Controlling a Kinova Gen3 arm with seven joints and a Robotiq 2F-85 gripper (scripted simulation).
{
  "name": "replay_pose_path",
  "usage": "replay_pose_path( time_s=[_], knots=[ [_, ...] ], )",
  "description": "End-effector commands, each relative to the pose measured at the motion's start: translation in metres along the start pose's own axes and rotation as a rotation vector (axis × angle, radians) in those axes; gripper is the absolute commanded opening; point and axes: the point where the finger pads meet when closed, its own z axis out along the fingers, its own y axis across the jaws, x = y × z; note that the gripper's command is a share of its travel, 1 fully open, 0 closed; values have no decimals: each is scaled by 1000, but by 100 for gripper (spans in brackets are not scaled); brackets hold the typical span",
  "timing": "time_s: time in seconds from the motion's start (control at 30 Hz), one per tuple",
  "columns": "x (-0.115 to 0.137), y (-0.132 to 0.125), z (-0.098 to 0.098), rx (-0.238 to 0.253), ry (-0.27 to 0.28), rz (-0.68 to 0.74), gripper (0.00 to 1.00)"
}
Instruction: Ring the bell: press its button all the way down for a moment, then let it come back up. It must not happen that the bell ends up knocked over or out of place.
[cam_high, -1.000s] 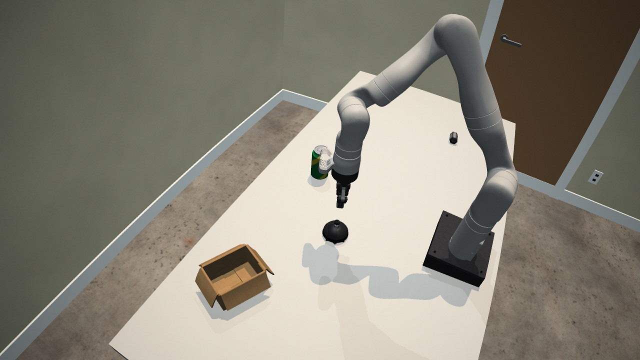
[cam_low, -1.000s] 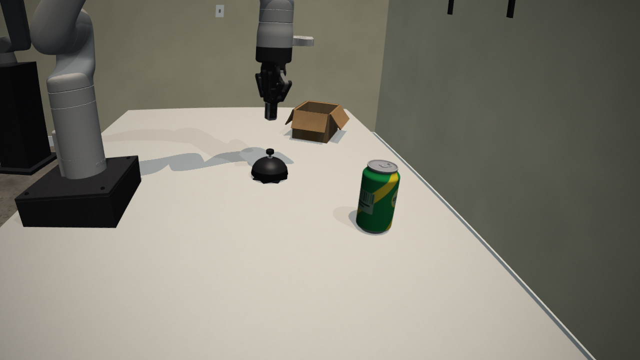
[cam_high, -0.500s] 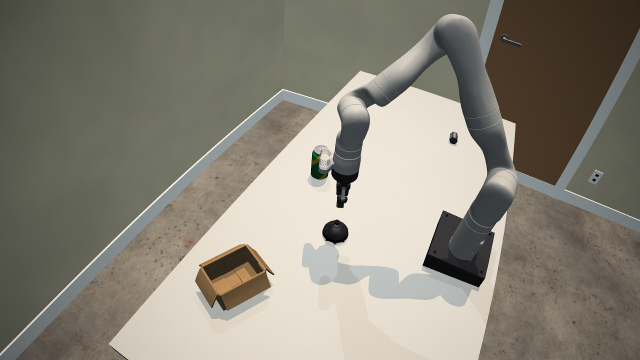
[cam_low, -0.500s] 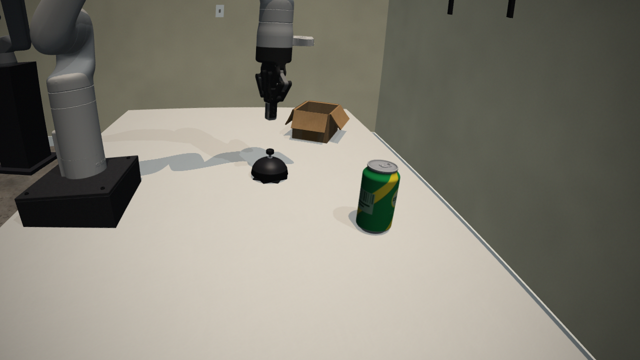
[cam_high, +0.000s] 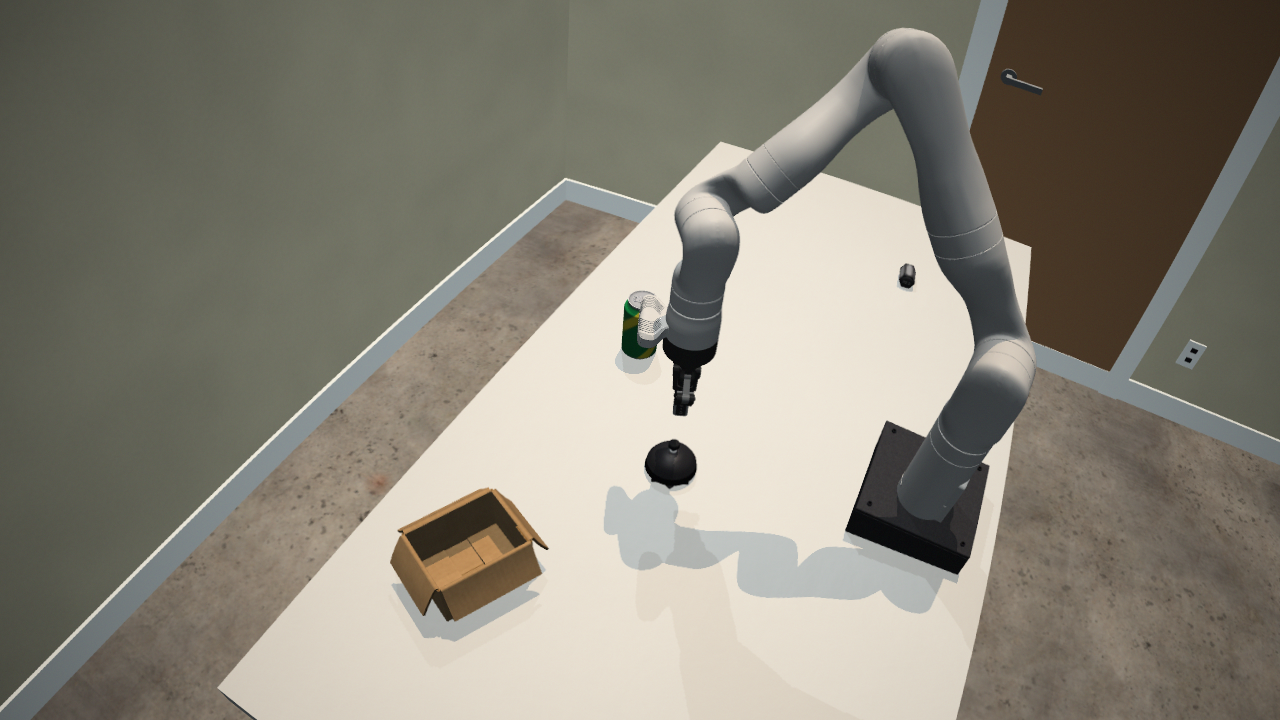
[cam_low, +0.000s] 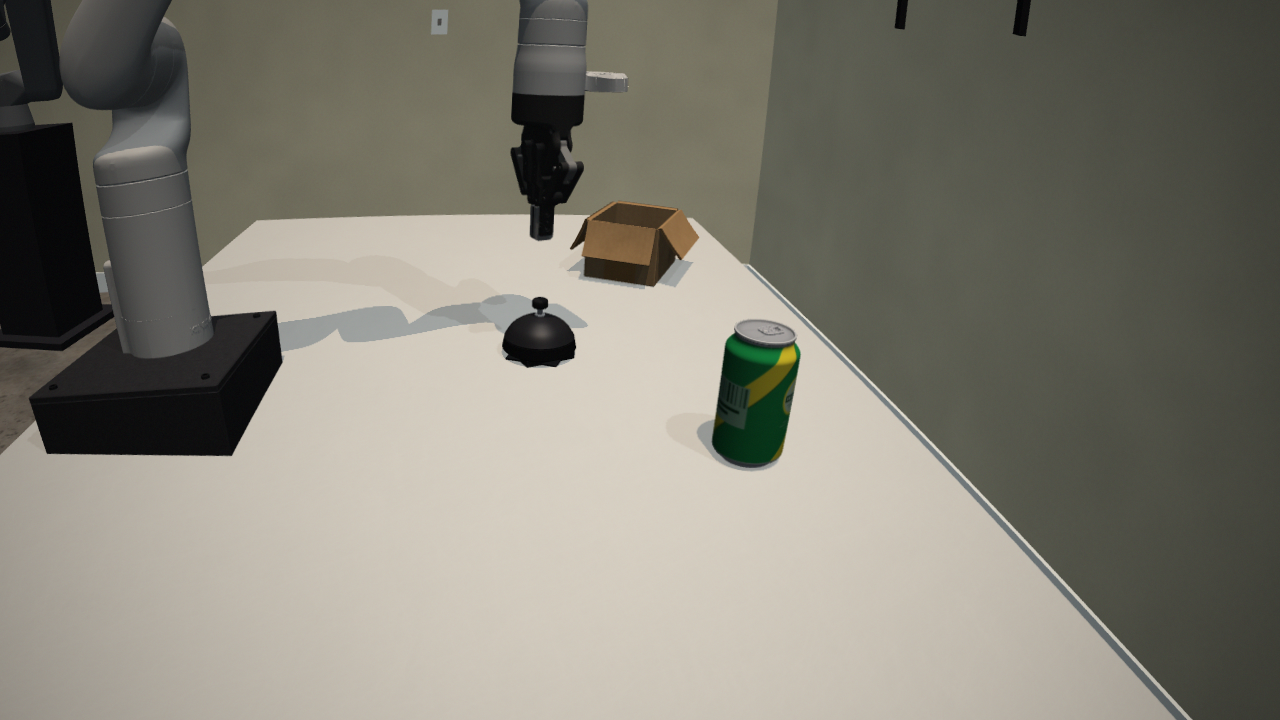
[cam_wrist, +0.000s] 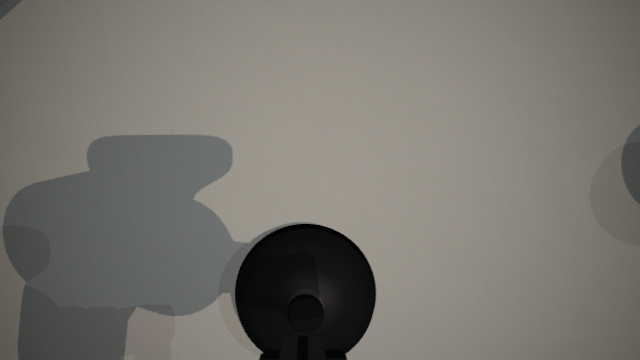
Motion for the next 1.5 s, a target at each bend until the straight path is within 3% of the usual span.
replay_pose_path(
  time_s=[0.0,0.87,1.47],
  knots=[
    [0,0,-1,-1,2,0,10],
    [0,0,1,-1,2,0,10],
    [1,0,19,-1,1,0,10]
  ],
)
